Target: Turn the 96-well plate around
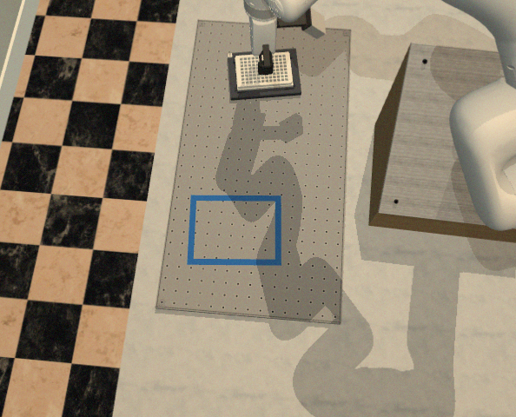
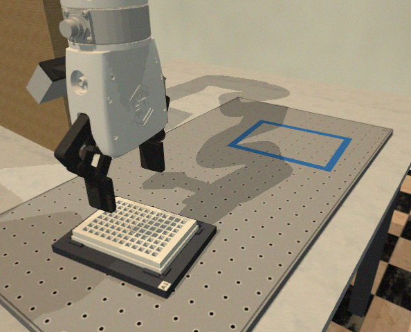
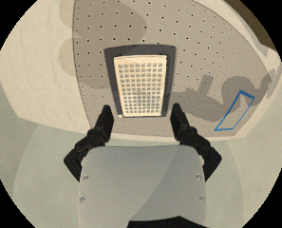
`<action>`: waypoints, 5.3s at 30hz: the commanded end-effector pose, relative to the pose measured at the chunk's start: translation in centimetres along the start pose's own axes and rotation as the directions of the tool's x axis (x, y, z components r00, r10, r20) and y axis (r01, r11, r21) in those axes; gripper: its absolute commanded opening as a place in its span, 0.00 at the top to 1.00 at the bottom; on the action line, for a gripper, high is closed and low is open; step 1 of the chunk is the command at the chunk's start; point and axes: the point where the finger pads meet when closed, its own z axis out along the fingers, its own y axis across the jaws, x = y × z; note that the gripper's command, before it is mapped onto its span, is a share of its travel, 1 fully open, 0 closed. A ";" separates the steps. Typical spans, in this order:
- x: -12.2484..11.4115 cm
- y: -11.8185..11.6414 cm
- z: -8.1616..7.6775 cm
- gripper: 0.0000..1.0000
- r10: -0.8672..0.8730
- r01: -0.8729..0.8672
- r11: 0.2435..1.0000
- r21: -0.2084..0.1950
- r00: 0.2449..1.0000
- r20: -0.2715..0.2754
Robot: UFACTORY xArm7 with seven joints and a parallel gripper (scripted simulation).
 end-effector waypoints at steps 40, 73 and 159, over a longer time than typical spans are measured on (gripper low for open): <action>-0.1 -0.2 4.1 0.00 0.000 0.000 1.000 0.004 1.000 0.003; -0.1 -0.2 5.8 0.00 0.000 0.000 1.000 0.003 1.000 0.003; -0.1 -0.2 4.6 1.00 0.000 0.000 1.000 0.004 1.000 0.003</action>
